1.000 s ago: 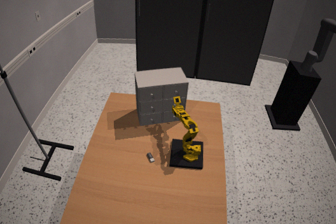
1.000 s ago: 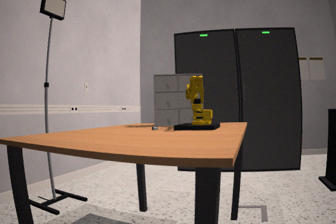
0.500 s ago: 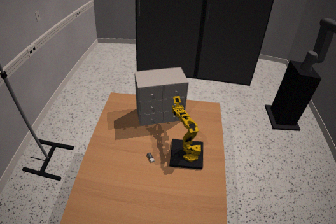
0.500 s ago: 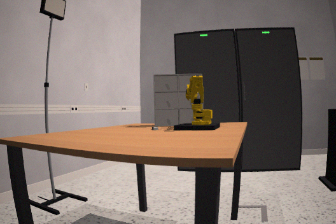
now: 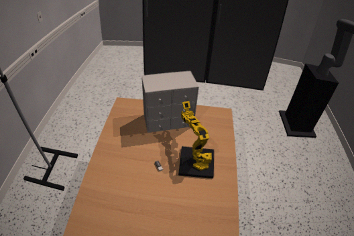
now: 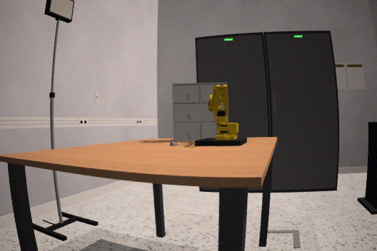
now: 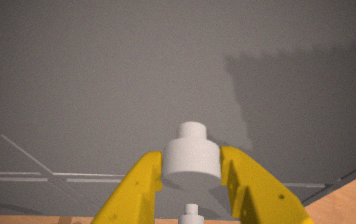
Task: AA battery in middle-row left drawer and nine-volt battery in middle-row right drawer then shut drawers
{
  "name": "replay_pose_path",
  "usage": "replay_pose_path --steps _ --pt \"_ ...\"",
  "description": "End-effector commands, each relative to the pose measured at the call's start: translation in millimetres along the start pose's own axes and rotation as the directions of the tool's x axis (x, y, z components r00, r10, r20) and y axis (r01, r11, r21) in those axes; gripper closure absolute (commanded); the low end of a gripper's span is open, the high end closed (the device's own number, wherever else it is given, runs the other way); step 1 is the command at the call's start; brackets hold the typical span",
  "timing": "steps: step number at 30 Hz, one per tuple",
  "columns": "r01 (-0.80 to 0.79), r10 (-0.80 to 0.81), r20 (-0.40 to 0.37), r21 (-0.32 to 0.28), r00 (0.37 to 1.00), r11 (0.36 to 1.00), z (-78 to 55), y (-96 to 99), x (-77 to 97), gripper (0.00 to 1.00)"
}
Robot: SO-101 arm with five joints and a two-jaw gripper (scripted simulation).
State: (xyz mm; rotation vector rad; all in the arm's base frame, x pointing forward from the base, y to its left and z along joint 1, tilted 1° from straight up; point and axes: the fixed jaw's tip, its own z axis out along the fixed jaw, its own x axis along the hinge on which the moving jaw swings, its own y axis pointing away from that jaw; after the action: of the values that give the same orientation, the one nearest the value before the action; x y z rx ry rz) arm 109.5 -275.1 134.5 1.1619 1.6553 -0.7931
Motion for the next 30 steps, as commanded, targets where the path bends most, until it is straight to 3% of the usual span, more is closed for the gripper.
replay_pose_path --steps 1,16,30 --pt "0.004 -0.004 0.006 0.005 1.0 1.0 2.5 -1.6 -1.6 1.0" --pt "-0.001 0.001 0.001 0.0 1.0 1.0 0.0 -0.1 -0.3 1.0" --pt "-0.001 0.001 0.001 0.0 1.0 1.0 0.0 -0.1 -0.3 0.89"
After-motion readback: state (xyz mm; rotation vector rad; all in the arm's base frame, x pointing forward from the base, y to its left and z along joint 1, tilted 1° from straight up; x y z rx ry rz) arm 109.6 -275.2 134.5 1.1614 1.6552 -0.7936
